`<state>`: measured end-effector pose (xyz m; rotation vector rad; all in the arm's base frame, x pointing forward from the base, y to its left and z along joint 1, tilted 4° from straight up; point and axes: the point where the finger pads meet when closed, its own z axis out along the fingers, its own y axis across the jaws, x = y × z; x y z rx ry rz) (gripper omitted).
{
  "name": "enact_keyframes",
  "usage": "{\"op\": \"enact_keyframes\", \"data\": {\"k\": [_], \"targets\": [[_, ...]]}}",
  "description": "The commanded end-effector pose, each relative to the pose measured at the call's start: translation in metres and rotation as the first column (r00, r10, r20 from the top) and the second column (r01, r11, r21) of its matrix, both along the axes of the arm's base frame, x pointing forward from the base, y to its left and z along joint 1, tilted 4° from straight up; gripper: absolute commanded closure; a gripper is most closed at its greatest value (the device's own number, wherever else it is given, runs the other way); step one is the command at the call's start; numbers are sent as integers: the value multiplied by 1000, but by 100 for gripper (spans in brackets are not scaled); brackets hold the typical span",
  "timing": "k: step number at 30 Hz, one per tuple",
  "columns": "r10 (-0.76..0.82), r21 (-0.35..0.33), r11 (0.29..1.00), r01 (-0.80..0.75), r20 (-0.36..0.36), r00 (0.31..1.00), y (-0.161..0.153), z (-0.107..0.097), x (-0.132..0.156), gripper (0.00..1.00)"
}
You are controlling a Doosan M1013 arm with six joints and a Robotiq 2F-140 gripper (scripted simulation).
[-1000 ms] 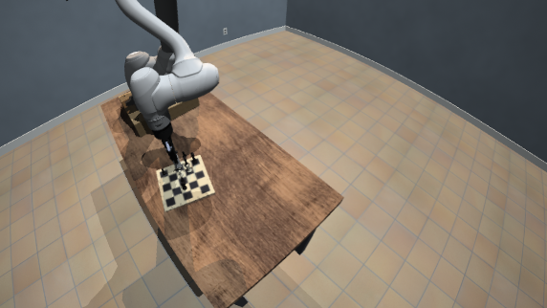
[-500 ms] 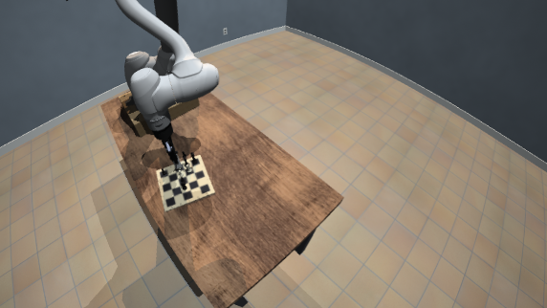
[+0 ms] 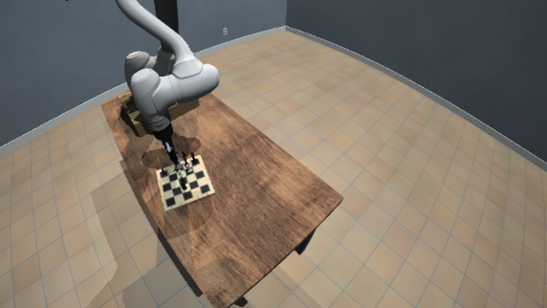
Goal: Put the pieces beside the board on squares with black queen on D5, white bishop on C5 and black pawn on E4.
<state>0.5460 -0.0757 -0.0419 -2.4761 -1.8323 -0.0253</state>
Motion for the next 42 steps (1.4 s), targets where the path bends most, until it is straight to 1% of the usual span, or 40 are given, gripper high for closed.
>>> {"op": "enact_keyframes", "data": {"k": [1,30,31,33,34,38,39,41,42], "targets": [[0,0,1000,0,0,1000,0,0,0,100],[0,0,1000,0,0,1000,0,0,0,100],[0,0,1000,0,0,1000,0,0,0,96],[0,0,1000,0,0,1000,0,0,0,96],[0,0,1000,0,0,1000,0,0,0,91],[0,0,1000,0,0,1000,0,0,0,91],[0,0,1000,0,0,1000,0,0,0,87],[0,0,1000,0,0,1000,0,0,0,87],[0,0,1000,0,0,1000,0,0,0,82]]}}
